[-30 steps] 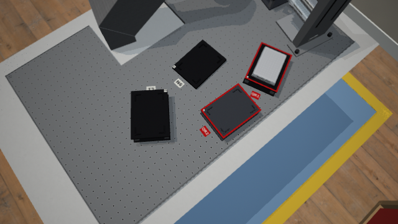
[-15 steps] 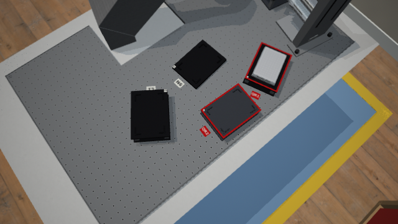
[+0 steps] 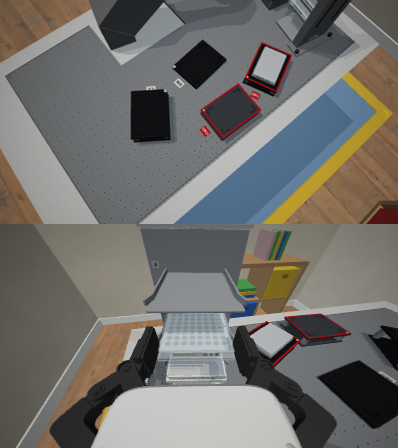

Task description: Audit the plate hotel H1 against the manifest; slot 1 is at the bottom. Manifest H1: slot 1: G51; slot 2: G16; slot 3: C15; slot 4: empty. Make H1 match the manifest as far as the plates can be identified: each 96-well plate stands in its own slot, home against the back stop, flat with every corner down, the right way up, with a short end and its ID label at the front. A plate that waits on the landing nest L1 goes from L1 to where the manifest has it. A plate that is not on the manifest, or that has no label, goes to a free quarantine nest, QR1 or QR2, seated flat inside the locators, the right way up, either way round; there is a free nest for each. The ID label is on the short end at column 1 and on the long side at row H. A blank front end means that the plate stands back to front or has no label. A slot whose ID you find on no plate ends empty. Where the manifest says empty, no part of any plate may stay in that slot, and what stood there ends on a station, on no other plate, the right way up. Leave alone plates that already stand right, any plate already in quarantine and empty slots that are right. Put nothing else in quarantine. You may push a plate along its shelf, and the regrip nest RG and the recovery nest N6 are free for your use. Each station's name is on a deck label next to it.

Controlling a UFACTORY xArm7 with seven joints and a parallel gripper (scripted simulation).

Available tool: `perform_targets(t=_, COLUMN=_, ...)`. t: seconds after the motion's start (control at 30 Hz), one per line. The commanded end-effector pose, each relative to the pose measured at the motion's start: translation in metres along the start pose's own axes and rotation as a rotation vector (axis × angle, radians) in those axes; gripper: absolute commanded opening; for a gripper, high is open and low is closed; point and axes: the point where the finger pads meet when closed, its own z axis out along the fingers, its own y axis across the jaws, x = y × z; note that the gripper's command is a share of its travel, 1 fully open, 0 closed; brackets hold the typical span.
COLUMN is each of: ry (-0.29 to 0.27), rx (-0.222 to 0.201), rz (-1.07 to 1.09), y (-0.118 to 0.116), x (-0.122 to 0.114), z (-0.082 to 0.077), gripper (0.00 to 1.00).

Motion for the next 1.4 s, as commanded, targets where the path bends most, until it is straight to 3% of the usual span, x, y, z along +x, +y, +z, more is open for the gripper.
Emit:
perform_targets(t=0.0, ry=0.000, rx=-0.001, rz=0.003, y=0.0001, x=0.0010, z=0.0022, gripper=1.00)
perform_targets(t=0.6, ry=0.000, rx=-0.001, rz=0.003, y=0.0000, x=0.0010, z=0.0021, gripper=1.00)
perform_targets(t=0.63, ry=0.000, rx=-0.001, rz=0.003, y=0.0001, x=0.0010, z=0.0016, gripper=0.00)
perform_targets(t=1.37, ry=0.000, rx=-0.001, rz=0.003, y=0.0000, x=0.0010, z=0.0016, gripper=0.00)
